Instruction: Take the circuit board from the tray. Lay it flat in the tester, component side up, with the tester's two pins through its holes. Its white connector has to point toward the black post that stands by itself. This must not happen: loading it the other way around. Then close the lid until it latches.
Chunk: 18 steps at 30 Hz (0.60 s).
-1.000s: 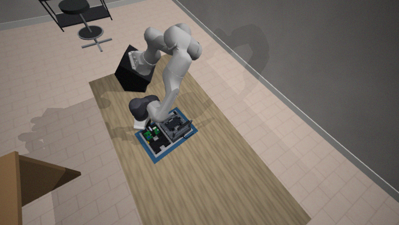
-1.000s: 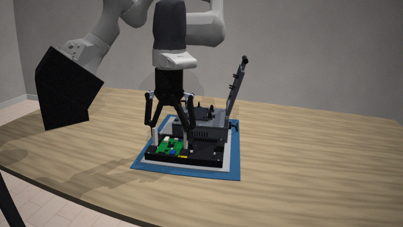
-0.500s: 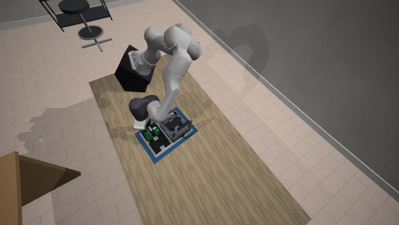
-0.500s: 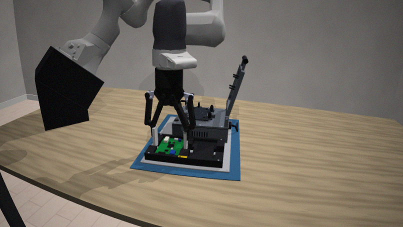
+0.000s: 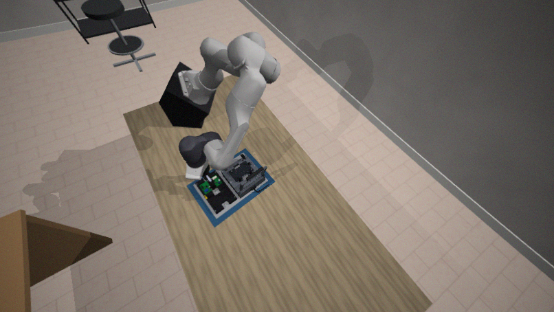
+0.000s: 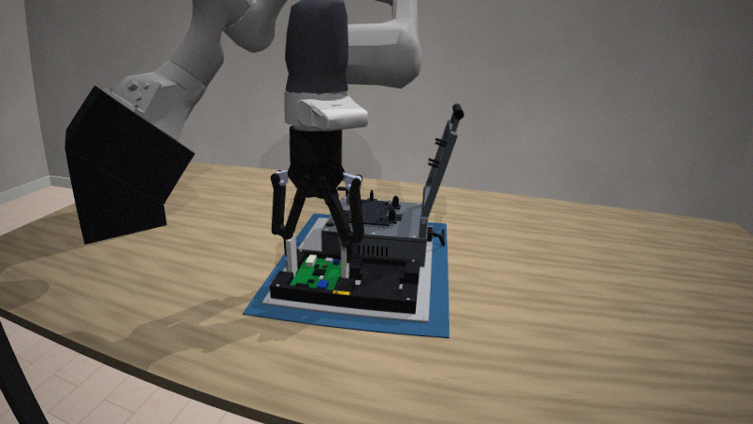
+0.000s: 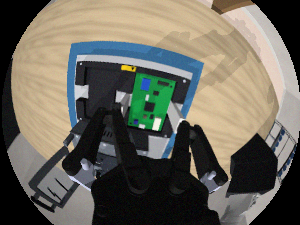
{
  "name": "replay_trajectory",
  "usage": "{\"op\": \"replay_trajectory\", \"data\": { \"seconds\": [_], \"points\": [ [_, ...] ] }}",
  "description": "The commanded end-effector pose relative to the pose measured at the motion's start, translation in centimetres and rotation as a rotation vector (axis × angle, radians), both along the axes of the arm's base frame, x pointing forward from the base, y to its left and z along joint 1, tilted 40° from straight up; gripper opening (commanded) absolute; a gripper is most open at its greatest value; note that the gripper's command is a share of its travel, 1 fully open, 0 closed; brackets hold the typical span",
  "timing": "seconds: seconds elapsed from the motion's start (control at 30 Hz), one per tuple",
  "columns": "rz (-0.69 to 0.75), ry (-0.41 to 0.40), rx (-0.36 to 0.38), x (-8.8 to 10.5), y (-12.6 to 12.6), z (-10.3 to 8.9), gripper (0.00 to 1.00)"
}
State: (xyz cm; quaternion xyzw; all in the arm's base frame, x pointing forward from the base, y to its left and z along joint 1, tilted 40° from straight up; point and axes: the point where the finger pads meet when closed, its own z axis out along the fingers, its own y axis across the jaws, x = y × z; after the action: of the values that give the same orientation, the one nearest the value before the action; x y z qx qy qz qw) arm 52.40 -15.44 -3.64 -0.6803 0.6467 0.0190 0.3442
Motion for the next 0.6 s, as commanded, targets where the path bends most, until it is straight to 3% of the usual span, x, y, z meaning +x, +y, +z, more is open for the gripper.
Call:
{"op": "replay_trajectory", "data": {
  "seconds": [0.0,0.57],
  "points": [
    [0.003,-0.003,-0.003,0.12,0.08,-0.03,0.54],
    [0.003,-0.003,-0.003,0.12,0.08,-0.03,0.49]
  ]
}}
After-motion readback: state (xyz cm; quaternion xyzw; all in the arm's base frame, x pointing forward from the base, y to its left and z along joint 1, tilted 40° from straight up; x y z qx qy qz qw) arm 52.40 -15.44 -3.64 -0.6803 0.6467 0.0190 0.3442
